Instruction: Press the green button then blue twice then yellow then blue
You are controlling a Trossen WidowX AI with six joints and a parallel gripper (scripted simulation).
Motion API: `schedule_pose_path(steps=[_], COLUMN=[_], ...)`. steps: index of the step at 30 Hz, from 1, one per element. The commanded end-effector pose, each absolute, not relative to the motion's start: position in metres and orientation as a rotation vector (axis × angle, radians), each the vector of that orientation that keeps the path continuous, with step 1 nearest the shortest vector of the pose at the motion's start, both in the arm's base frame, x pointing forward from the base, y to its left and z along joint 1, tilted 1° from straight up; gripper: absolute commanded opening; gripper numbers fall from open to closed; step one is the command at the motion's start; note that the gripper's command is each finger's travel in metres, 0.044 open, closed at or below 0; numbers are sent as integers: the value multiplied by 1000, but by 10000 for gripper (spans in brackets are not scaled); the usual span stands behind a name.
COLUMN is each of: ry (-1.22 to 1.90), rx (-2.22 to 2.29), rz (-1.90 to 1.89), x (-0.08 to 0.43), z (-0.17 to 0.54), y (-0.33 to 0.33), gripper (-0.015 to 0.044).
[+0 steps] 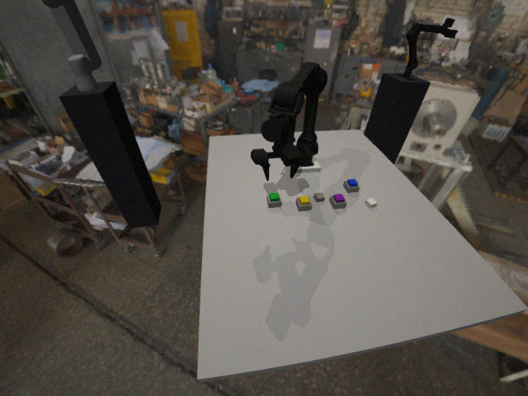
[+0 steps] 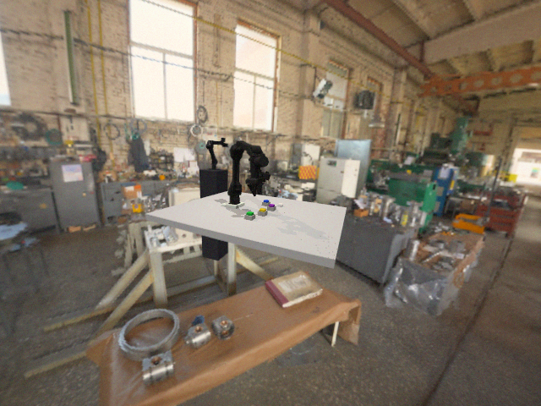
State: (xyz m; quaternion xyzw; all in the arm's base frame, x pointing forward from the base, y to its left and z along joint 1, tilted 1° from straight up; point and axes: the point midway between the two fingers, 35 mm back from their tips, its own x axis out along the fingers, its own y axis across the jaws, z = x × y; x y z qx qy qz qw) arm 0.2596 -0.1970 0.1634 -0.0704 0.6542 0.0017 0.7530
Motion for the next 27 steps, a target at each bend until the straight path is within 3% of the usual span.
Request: schedule_pose_path(steps=[1, 5, 12, 19, 27], ry=[1574, 1574, 1574, 1574, 1574], rx=[26, 26, 26, 26, 26], rz=[-58, -58, -58, -58, -58], x=[224, 224, 224, 224, 224], z=[143, 143, 83, 81, 81], y=[-202, -202, -203, -203, -203], gripper=[400, 400, 216, 32, 20])
